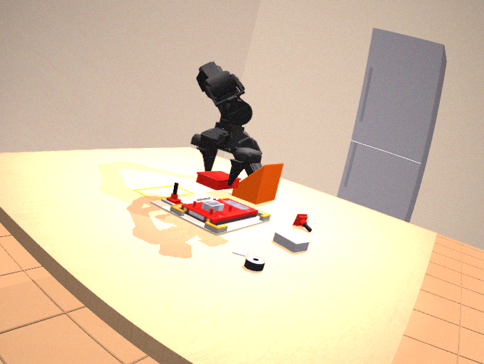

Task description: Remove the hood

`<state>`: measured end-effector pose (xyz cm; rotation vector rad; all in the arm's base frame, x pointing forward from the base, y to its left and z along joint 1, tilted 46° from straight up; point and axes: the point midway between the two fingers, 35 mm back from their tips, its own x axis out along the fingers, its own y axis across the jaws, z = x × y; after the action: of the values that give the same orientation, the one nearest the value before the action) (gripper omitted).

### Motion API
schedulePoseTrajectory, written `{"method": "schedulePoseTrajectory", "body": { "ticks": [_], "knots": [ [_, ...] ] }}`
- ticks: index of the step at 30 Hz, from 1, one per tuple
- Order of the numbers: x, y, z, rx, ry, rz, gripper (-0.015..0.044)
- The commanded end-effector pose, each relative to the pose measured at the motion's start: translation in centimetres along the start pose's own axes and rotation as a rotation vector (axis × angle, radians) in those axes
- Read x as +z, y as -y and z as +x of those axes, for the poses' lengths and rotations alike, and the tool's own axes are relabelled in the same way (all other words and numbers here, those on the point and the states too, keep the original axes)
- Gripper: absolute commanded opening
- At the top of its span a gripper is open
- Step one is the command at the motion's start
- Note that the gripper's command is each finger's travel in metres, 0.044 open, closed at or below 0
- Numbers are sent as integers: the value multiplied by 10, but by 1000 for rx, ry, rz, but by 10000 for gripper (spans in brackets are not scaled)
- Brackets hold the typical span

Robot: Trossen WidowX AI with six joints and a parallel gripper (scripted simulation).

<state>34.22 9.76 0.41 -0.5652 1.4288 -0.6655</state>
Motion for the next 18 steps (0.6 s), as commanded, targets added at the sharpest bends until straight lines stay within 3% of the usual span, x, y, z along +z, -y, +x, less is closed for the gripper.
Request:
{"method": "schedulePoseTrajectory", "body": {
  "ticks": [1,18],
  "knots": [
    [0,1,0,0,0,0,0],
    [5,63,-6,9,-1,6,0]
  ]
}}
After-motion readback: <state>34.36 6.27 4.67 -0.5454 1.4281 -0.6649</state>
